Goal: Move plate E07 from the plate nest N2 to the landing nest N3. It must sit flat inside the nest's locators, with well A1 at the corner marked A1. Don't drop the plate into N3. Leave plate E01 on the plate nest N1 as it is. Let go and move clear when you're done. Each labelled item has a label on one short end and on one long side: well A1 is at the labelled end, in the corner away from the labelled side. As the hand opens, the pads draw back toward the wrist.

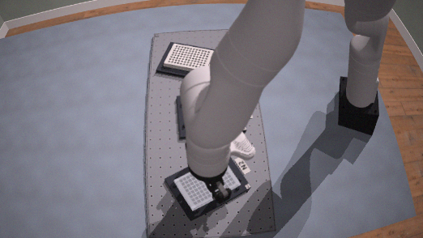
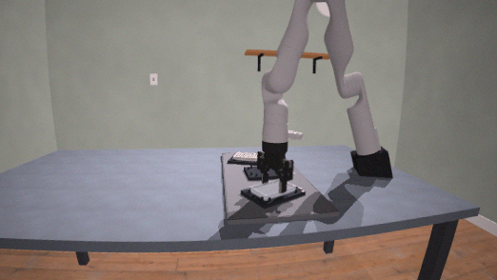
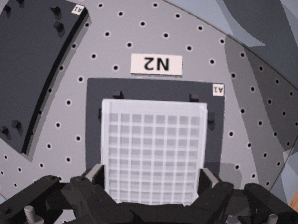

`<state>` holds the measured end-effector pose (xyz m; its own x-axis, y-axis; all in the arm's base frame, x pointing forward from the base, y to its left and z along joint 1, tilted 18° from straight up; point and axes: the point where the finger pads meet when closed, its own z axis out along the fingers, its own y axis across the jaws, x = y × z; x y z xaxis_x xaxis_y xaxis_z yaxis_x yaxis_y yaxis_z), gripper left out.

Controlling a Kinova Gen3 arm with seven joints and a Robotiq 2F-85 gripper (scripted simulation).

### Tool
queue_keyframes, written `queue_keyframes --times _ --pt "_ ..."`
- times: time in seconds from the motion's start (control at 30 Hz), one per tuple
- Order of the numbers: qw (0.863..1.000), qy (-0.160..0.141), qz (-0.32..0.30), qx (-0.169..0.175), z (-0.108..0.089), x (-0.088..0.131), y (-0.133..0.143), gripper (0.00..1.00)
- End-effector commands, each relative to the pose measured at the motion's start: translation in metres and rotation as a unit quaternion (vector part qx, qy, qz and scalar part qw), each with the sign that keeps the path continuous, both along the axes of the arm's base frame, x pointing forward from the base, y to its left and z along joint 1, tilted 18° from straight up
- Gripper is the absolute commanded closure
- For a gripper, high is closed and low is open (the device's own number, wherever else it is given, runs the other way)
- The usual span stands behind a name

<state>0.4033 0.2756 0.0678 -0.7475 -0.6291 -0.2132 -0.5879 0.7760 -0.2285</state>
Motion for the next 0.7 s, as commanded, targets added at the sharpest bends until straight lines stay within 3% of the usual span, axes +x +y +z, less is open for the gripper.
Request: queue_keyframes --times 0.0,0.67 --pt "1.000 0.000 0.000 -0.001 -0.0021 0.0004 -0.0001 1.00" --pt "1.000 0.000 0.000 -0.001 0.0016 -0.0007 0.0001 1.00"
